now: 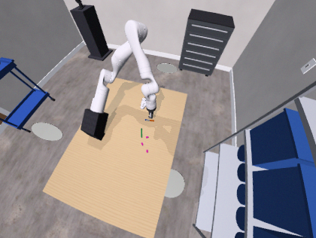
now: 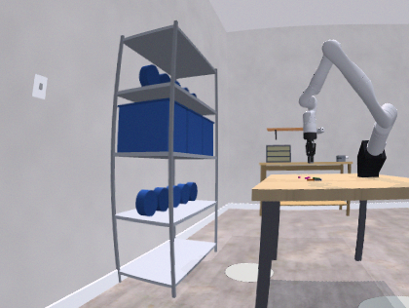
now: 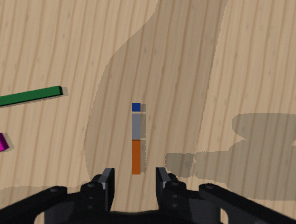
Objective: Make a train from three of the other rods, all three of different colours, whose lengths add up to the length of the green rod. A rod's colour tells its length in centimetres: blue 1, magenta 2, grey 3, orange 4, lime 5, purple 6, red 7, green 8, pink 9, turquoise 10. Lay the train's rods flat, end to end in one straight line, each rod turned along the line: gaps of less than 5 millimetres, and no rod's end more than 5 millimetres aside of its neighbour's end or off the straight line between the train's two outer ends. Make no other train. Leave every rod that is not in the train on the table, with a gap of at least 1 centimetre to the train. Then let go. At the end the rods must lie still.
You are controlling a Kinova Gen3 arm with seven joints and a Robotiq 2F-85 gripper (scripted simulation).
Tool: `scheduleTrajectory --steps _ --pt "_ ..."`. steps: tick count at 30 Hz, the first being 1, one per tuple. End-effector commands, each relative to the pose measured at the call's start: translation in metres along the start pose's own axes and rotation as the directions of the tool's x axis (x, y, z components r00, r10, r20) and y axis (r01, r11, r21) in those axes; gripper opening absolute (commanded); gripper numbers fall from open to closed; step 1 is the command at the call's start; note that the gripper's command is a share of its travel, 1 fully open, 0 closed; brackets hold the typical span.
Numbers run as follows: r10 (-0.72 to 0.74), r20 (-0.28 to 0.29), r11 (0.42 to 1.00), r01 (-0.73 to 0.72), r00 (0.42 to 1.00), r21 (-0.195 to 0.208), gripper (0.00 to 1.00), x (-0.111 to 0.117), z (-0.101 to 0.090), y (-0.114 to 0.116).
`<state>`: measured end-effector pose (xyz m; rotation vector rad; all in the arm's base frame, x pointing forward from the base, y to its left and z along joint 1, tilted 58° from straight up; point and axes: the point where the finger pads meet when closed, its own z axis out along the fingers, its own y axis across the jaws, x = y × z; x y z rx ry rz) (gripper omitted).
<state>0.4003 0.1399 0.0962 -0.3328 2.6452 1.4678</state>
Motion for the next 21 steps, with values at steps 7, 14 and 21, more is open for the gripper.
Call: scheduleTrajectory --steps 7,14,21 --pt "0.0 0.002 1.0 0.0 1.0 0.001 1.0 -0.0004 -0.0008 -0.0004" --pt "0.0 0.002 1.0 0.0 1.0 0.001 1.0 -0.0004 -0.0009 -0.0004" --pt "0.0 0.002 1.0 0.0 1.0 0.001 1.0 -0.0004 -0.0086 -0.0004"
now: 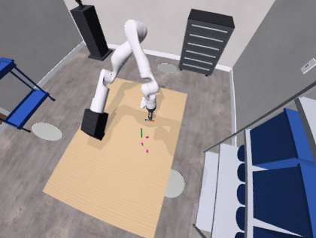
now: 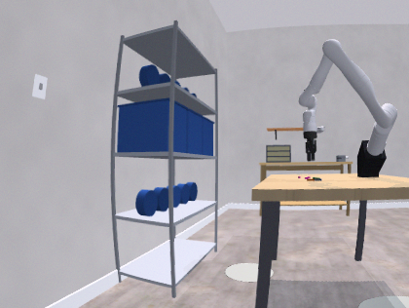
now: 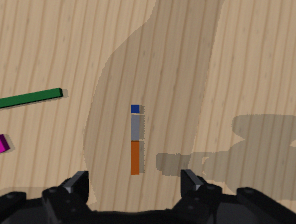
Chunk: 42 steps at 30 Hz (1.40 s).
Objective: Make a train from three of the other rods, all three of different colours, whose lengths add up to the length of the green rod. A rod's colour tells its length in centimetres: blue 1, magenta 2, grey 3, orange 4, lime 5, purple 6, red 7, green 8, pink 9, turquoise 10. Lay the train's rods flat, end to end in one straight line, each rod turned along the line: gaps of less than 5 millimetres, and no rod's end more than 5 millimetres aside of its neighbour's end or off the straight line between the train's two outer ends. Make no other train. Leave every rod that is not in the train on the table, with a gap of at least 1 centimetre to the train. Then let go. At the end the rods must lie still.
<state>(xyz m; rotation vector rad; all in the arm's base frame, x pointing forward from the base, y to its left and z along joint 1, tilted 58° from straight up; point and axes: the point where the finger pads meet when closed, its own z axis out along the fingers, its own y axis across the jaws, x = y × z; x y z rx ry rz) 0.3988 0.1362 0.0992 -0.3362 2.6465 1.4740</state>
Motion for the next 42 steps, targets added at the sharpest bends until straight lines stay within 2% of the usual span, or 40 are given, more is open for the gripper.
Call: scheduleTrajectory --steps 1,16,24,42 --pt "0.0 0.006 1.0 0.0 1.0 0.005 1.0 -0.002 -0.004 -0.001" --pt "0.0 0.006 1.0 0.0 1.0 0.005 1.0 -0.001 -0.075 -0.001" --pt "0.0 0.006 1.0 0.0 1.0 0.005 1.0 -0.001 -0.085 -0.001" --pt "0.0 0.006 1.0 0.0 1.0 0.005 1.0 -0.001 -0.086 -0.001"
